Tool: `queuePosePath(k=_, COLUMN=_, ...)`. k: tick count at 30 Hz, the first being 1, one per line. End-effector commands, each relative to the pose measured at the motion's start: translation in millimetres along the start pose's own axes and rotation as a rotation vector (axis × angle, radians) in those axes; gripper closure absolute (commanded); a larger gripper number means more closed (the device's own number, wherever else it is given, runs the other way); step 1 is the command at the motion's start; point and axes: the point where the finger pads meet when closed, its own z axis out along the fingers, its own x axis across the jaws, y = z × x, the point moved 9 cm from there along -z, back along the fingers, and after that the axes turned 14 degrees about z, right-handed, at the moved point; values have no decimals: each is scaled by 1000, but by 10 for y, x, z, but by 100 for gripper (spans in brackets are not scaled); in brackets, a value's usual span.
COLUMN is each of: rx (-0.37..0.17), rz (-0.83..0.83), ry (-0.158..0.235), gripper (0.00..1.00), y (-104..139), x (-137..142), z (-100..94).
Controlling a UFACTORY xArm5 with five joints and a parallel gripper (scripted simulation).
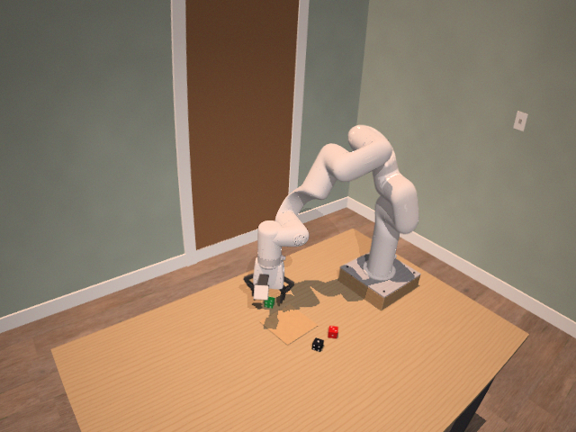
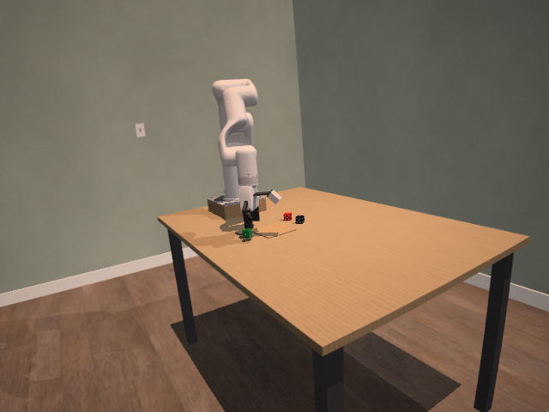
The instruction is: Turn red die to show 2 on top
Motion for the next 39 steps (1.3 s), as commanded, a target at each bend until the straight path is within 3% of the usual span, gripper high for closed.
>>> queuePosePath(k=1, rx=2, rz=0, ry=3, gripper=0, y=-7, x=8, z=-12)
queuePosePath(k=23, rx=2, rz=0, ry=3, gripper=0, y=-21, x=-50, z=-11)
queuePosePath(k=30, rx=2, rz=0, ry=3, gripper=0, y=-66, x=-243, z=-10)
queuePosePath(k=39, rx=2, rz=0, ry=3, gripper=0, y=-227, x=-936, z=-8)
